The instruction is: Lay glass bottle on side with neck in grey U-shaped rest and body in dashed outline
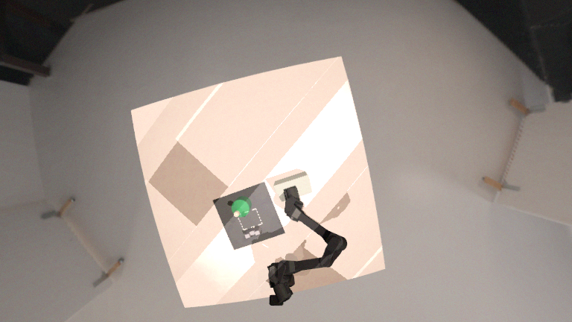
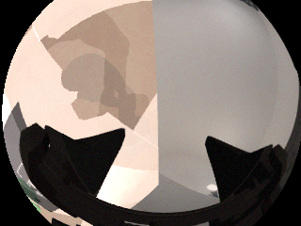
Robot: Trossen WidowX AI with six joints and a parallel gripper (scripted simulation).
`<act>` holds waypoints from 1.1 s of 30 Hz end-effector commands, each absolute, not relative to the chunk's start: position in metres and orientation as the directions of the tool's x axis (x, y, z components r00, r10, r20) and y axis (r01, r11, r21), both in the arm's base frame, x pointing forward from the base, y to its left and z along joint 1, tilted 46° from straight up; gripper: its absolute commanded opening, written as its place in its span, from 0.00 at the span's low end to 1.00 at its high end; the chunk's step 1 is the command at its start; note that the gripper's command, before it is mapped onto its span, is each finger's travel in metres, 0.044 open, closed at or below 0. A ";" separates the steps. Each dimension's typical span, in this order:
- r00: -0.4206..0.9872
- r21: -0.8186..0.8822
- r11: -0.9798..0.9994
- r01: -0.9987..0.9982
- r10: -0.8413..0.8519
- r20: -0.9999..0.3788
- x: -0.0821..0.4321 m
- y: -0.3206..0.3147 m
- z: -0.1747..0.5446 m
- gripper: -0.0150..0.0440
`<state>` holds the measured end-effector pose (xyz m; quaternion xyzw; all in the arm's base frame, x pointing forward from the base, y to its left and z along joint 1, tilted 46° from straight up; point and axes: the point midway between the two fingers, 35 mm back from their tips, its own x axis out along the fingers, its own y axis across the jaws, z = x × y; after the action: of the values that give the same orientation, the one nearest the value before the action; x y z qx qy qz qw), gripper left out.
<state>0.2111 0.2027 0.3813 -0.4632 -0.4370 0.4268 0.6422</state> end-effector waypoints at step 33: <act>0.439 0.332 -0.289 0.898 0.645 -0.625 0.267 -0.135 0.081 1.00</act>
<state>0.2876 -0.1204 0.0898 -0.7121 -0.5003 0.1121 -0.4796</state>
